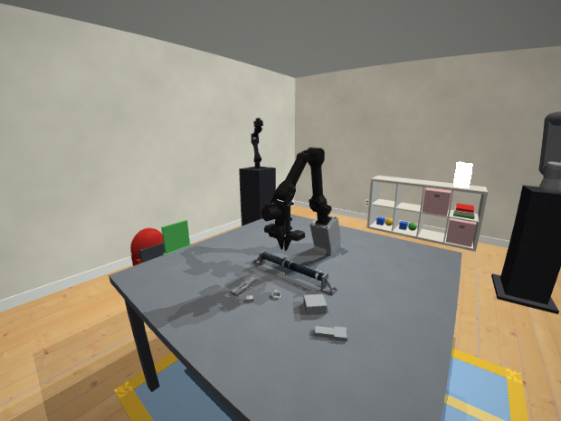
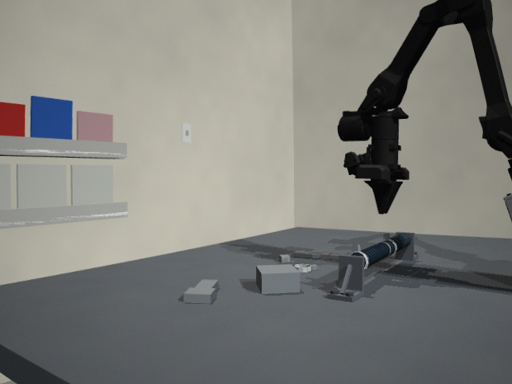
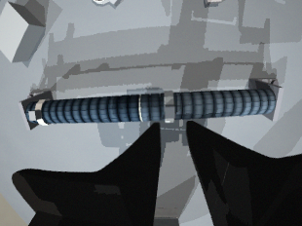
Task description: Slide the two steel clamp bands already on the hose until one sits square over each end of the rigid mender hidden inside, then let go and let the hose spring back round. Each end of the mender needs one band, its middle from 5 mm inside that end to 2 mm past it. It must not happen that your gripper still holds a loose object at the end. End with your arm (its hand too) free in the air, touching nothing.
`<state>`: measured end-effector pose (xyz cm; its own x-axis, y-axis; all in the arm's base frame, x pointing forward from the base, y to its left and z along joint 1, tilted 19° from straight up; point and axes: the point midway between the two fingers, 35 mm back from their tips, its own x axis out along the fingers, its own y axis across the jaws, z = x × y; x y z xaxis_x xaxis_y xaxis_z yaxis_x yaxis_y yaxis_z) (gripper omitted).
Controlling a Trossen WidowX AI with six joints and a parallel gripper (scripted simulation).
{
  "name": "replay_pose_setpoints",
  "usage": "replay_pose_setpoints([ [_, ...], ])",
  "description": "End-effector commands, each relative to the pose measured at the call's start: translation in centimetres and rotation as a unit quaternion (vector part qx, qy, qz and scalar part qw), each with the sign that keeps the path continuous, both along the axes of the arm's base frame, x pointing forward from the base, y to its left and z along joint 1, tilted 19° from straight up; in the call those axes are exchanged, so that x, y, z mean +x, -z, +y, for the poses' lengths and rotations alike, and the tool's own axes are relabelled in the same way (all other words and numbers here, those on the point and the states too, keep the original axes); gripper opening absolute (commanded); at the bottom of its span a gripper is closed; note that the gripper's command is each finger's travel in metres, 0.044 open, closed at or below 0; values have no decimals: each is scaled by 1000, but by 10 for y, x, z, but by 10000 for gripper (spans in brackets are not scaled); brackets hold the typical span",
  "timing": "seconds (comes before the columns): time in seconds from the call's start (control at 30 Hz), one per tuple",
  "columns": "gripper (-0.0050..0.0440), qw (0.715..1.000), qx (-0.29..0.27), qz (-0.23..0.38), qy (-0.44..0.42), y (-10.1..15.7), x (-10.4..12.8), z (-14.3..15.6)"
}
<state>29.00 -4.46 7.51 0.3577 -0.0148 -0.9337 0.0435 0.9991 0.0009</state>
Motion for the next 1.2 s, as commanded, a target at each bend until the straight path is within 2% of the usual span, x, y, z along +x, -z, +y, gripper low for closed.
replay_pose_setpoints([
  [0.0,90,1000,0,-2,-1,-5,-1,0],
  [0.1,90,1000,0,-2,-1,-5,-1,0],
  [0.3,234,1000,0,2,0,-2,-2,0],
  [0.37,234,1000,0,2,0,-2,-2,0],
  [0.67,440,1000,0,1,0,-2,-2,0],
  [0.93,440,1000,0,1,0,-2,-2,0],
  [1.0,392,1000,1,4,0,-2,1,7],
  [1.17,272,1000,0,17,1,1,12,64],
])
